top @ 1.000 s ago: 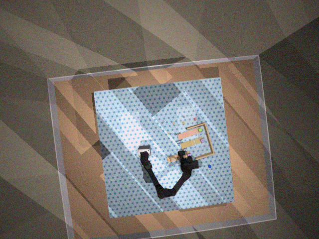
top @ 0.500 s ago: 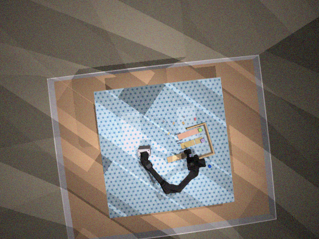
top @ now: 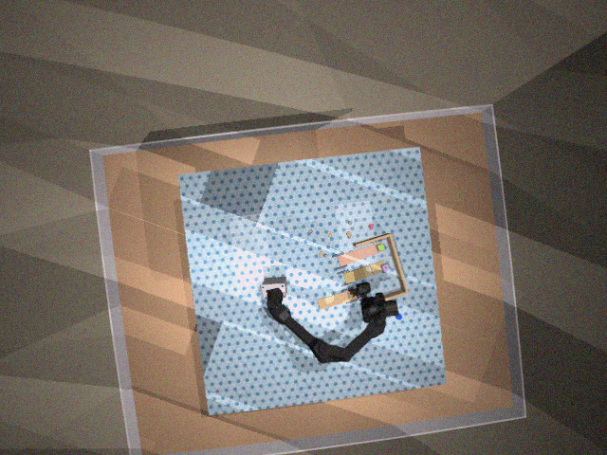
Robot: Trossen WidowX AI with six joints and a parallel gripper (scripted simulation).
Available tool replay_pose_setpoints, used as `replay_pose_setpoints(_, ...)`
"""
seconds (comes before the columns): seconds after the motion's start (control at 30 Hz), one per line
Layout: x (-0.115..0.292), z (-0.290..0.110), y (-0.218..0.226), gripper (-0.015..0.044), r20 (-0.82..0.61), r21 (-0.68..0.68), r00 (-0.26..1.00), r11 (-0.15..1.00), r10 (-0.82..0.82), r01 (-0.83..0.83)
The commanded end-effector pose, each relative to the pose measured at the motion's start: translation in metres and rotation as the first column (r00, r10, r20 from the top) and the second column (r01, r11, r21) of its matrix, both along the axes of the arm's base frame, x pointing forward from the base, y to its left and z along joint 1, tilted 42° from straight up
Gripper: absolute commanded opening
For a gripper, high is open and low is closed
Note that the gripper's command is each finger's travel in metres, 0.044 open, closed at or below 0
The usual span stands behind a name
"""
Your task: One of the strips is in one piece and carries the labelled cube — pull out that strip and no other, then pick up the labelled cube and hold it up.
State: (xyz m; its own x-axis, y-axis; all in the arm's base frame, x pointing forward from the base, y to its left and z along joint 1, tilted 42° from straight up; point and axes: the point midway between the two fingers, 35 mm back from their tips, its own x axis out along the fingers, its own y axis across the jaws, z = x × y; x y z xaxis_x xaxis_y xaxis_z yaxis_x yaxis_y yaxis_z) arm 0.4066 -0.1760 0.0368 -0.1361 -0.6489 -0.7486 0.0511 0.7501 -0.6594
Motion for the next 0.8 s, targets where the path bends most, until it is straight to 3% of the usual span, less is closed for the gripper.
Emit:
replay_pose_setpoints(0.0,-0.001,-0.006,-0.006,0.025,-0.006,0.0,1.0,1.0,-0.001,0.001)
replay_pose_setpoints(0.77,-0.007,-0.033,-0.03,0.025,-0.006,-0.002,1.0,1.0,-0.001,0.001)
